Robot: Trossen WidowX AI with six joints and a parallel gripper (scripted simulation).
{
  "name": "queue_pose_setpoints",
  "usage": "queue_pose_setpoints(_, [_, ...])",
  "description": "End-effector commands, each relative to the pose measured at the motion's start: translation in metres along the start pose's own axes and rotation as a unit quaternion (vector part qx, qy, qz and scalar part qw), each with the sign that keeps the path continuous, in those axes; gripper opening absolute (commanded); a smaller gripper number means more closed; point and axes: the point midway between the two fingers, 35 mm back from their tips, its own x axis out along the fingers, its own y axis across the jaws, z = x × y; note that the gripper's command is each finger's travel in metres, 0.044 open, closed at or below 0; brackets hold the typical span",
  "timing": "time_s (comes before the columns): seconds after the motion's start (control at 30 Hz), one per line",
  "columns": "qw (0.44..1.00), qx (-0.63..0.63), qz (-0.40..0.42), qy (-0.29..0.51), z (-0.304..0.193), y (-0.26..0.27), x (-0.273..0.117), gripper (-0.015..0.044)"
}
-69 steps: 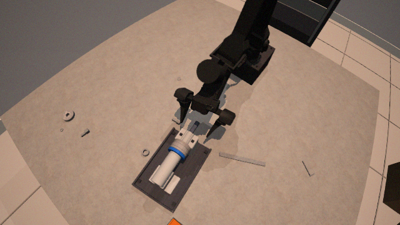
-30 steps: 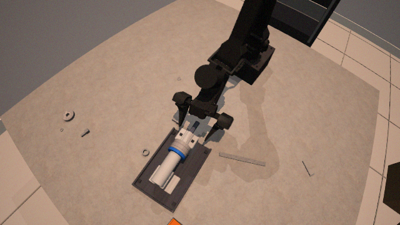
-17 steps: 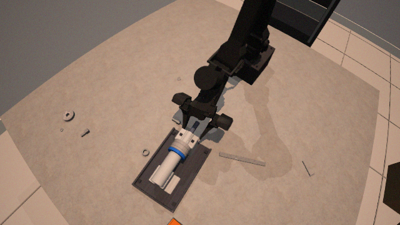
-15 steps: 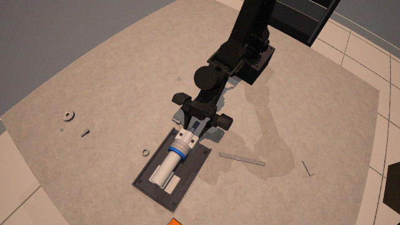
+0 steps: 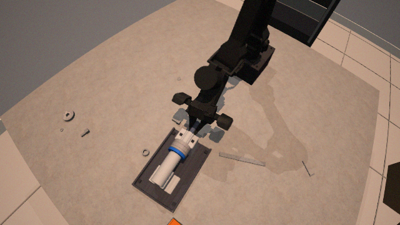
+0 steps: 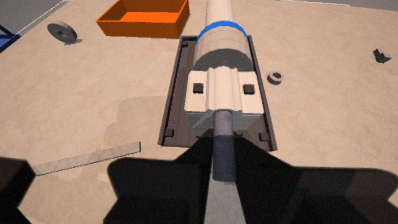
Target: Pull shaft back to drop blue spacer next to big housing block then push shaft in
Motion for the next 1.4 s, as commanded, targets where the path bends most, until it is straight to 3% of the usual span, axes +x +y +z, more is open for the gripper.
queue_pose_setpoints(0.0, [1.0,0.002,-0.001,0.0,-0.0023,0.0002,-0.0017,0.0])
queue_pose_setpoints(1.37, [1.0,0.002,-0.001,0.001,-0.0119,0.0003,-0.0109,0.0])
